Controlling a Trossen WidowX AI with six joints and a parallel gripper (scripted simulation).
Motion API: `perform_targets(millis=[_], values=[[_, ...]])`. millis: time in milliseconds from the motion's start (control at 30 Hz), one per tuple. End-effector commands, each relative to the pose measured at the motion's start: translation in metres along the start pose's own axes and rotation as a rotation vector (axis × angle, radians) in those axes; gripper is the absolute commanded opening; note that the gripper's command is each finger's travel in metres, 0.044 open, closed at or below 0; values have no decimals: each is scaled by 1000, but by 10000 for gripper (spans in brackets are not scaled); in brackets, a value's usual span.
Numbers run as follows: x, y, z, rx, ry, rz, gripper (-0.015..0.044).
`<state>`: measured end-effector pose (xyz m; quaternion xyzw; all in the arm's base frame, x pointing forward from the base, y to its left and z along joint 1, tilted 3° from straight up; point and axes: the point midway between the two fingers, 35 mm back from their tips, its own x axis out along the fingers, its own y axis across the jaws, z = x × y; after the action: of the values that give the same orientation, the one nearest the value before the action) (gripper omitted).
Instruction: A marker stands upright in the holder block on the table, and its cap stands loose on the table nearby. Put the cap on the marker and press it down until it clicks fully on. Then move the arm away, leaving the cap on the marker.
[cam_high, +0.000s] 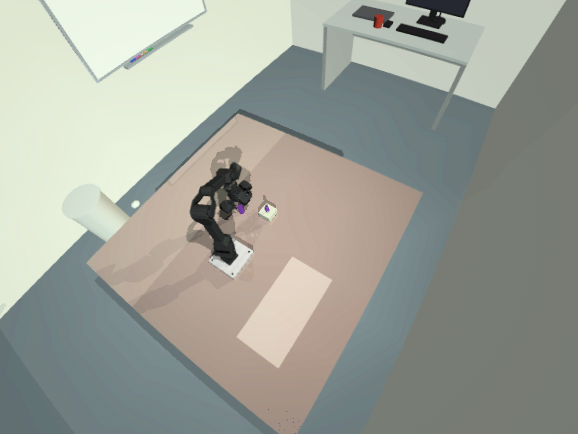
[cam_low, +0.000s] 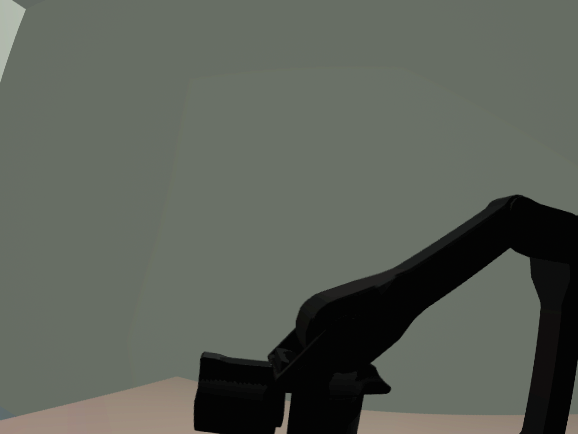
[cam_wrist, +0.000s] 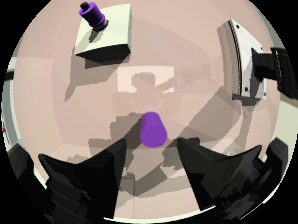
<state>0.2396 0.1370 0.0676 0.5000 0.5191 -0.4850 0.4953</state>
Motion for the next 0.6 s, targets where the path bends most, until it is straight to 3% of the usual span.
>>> perform_targets(millis=[0,567], values=[[9,-2,0,4,-1,-10,246],[36,-2,0,4,-1,-10,246]])
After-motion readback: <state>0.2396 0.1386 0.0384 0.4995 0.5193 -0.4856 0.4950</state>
